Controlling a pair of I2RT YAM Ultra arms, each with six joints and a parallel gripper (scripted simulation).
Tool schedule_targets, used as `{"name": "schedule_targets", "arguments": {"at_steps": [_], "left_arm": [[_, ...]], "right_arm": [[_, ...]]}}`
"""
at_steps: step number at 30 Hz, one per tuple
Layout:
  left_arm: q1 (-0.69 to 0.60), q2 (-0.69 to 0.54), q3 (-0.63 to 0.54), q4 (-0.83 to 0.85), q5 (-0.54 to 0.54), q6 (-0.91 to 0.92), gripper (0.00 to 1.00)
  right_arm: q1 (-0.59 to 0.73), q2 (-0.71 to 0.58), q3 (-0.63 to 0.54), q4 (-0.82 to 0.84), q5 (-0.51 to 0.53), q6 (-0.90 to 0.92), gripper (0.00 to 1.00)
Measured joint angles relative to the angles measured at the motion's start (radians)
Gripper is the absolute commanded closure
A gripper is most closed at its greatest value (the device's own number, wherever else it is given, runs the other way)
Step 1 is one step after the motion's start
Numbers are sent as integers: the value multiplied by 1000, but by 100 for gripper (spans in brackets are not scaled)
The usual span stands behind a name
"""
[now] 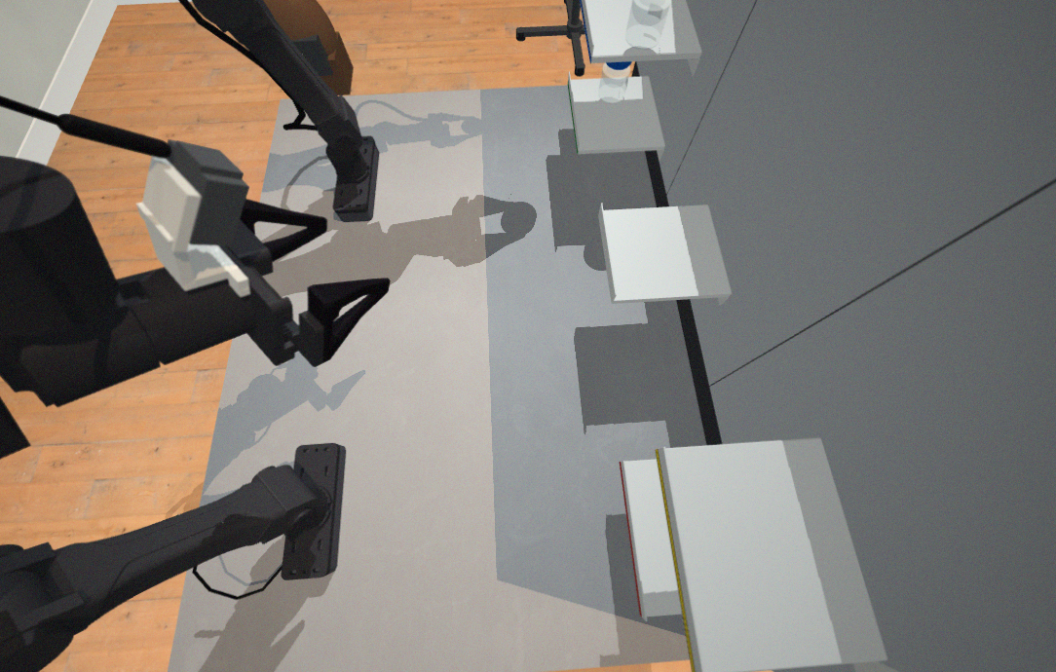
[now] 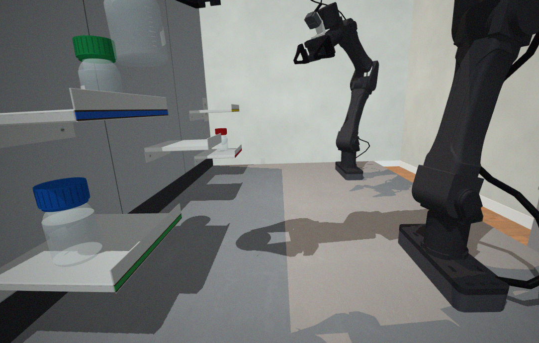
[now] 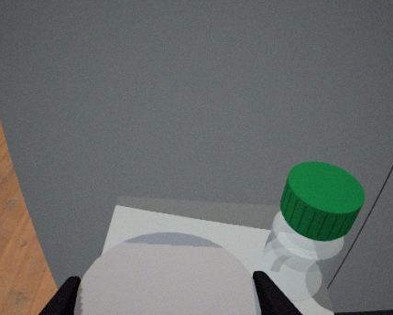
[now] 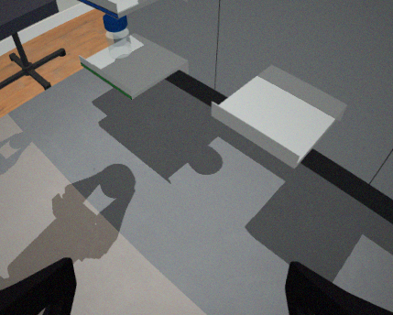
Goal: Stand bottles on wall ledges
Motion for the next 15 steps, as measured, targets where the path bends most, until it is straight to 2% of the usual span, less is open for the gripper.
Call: {"name": "schedule_targets", "arguments": {"at_steps": [8,15], "left_arm": [[0,4,4,-1,-10,0,51],[-9,72,43,26,-23,0,51]], "right_arm": [[0,0,0,0,0,0,11],[0,0,0,0,0,0,11]]}}
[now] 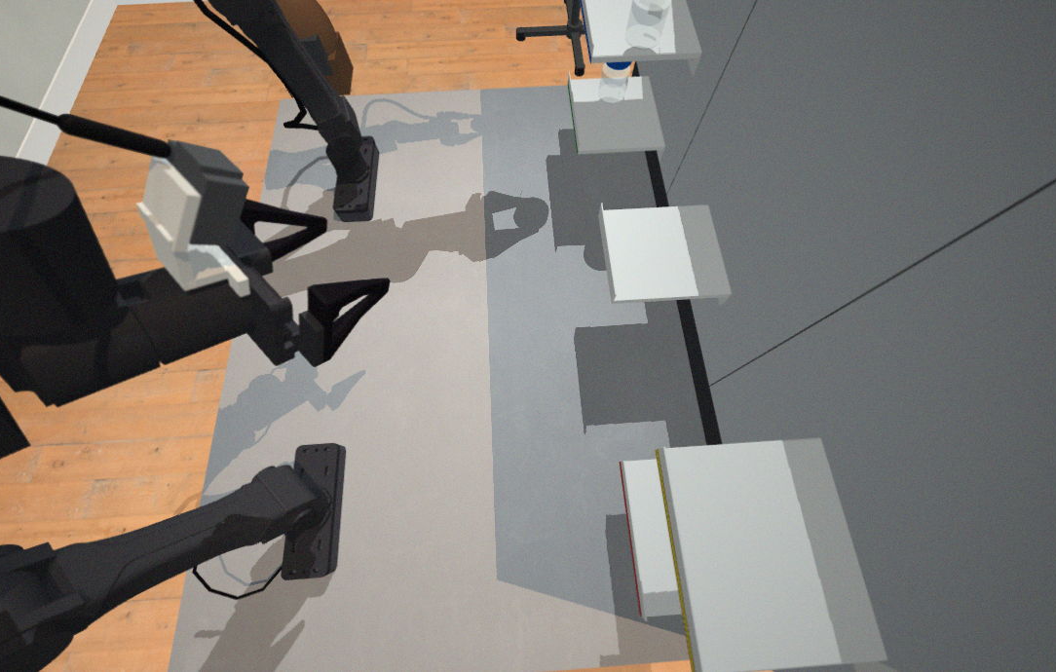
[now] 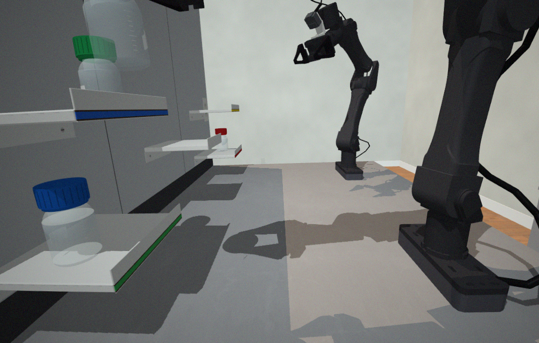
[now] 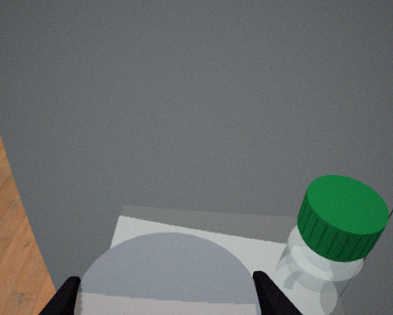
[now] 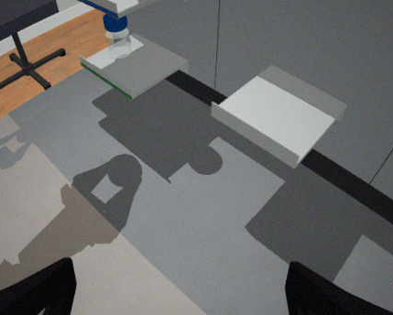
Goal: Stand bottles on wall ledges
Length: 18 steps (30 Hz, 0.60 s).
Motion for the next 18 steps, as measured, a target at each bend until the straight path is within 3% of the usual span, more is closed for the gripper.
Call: {"name": "schedule_targets", "arguments": {"at_steps": [18], "left_arm": [[-26,204,149,70,-21,0,51]], "right_arm": [[0,0,0,0,0,0,11]]}}
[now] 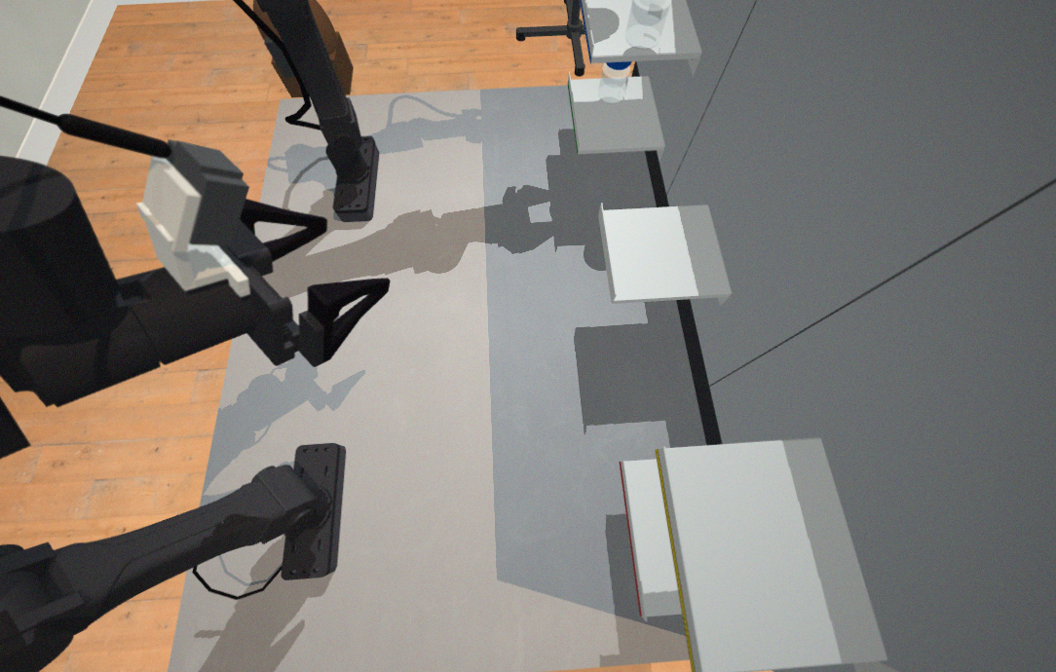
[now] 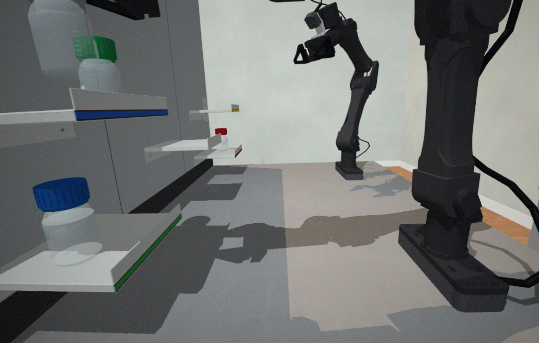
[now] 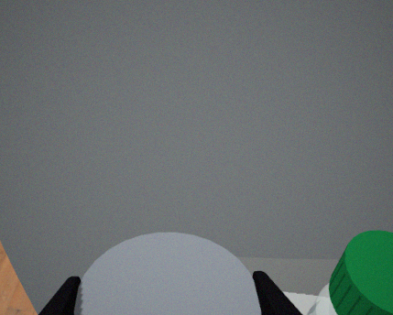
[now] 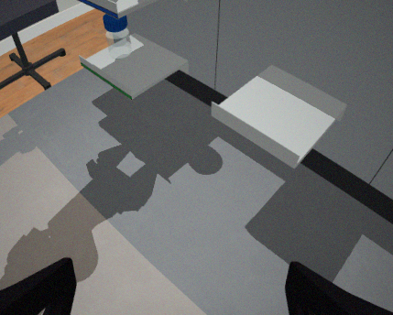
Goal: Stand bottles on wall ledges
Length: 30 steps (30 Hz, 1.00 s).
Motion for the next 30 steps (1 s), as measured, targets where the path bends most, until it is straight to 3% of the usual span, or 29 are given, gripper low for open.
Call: {"name": "schedule_targets", "arguments": {"at_steps": [30], "left_arm": [[-9,10,34,19,-6,0,51]], "right_arm": [[0,0,0,0,0,0,11]]}}
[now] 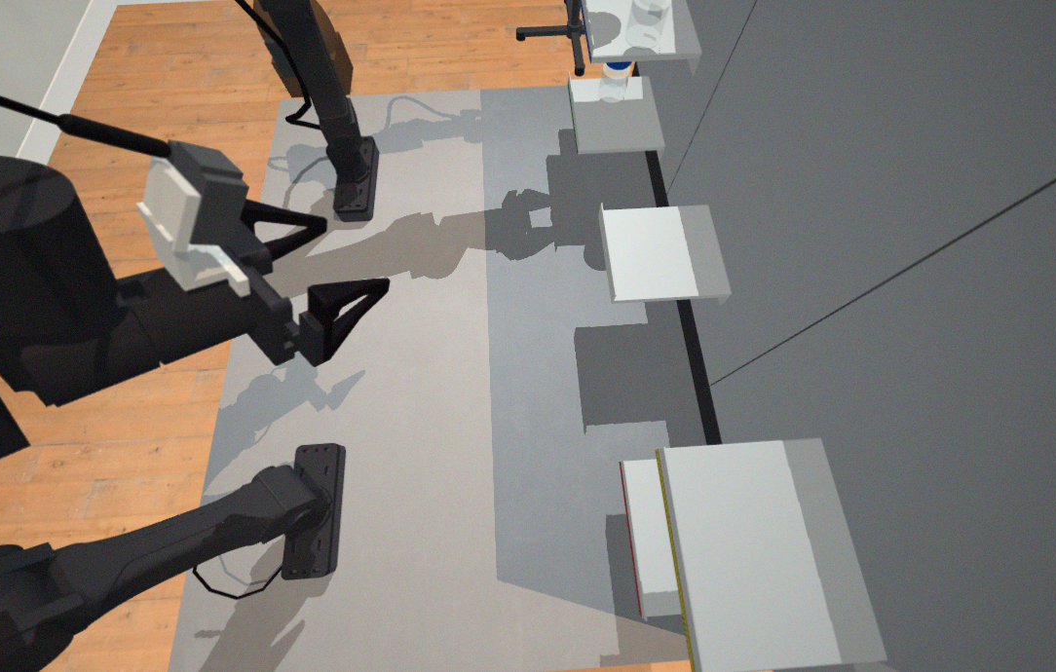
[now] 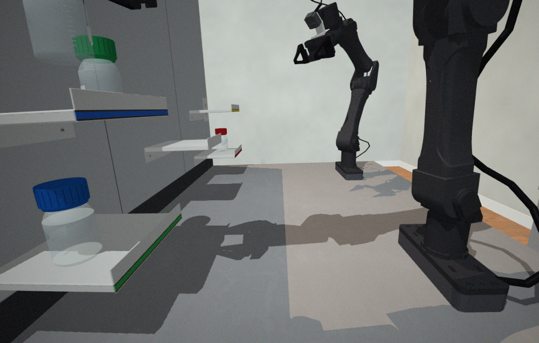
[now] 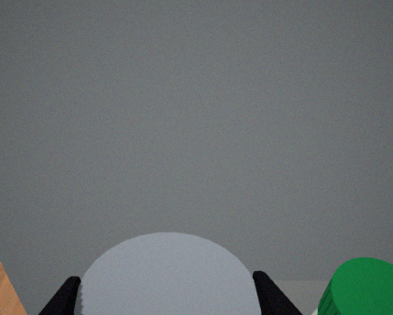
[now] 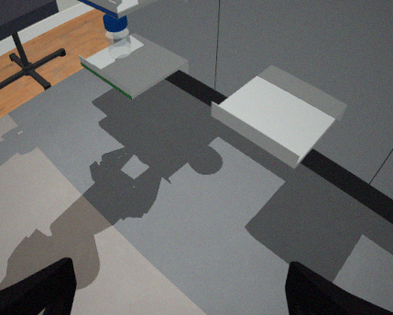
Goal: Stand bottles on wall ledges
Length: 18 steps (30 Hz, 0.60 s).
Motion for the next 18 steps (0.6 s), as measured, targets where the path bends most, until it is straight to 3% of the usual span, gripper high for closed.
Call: {"name": "schedule_targets", "arguments": {"at_steps": [10,18], "left_arm": [[0,1,-3,48,0,0,51],[0,-1,-92,105,0,0,51]], "right_arm": [[0,0,0,0,0,0,11],[0,0,0,0,0,0,11]]}}
